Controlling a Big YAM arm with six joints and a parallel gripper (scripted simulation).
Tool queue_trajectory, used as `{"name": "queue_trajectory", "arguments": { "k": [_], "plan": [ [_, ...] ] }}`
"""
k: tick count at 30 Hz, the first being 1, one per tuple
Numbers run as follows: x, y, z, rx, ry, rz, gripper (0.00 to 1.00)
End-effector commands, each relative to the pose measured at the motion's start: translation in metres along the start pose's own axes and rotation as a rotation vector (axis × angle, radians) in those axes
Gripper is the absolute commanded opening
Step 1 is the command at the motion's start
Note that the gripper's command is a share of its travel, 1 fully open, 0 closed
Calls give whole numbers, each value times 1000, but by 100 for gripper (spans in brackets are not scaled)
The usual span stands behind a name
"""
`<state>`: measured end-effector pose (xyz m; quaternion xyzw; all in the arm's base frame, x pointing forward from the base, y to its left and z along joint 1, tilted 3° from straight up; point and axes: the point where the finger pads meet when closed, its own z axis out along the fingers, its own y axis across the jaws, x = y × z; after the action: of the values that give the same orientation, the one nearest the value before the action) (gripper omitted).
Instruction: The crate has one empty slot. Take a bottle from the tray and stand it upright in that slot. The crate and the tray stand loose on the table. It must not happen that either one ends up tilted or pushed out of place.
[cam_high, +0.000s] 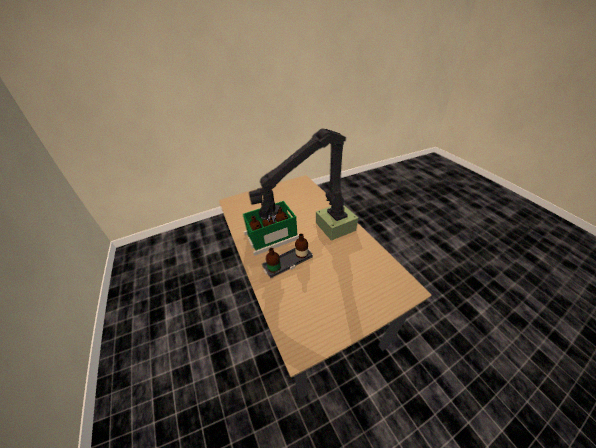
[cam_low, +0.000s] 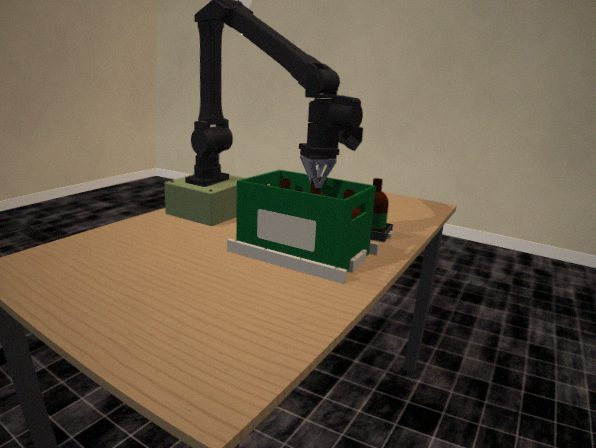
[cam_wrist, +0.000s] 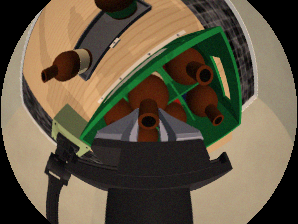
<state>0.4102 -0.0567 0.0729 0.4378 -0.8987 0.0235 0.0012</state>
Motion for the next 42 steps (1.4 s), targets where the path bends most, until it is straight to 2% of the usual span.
{"name": "queue_trajectory", "arguments": {
  "k": [1, 9, 20, 42],
  "plan": [
    [2, -3, 2, 8, -7, -5, 0],
    [2, -3, 3, 12, -10, -5, 0],
    [2, -2, 13, 3, -4, -6, 0],
    [2, -2, 15, 7, -6, -5, 0]
  ]
}}
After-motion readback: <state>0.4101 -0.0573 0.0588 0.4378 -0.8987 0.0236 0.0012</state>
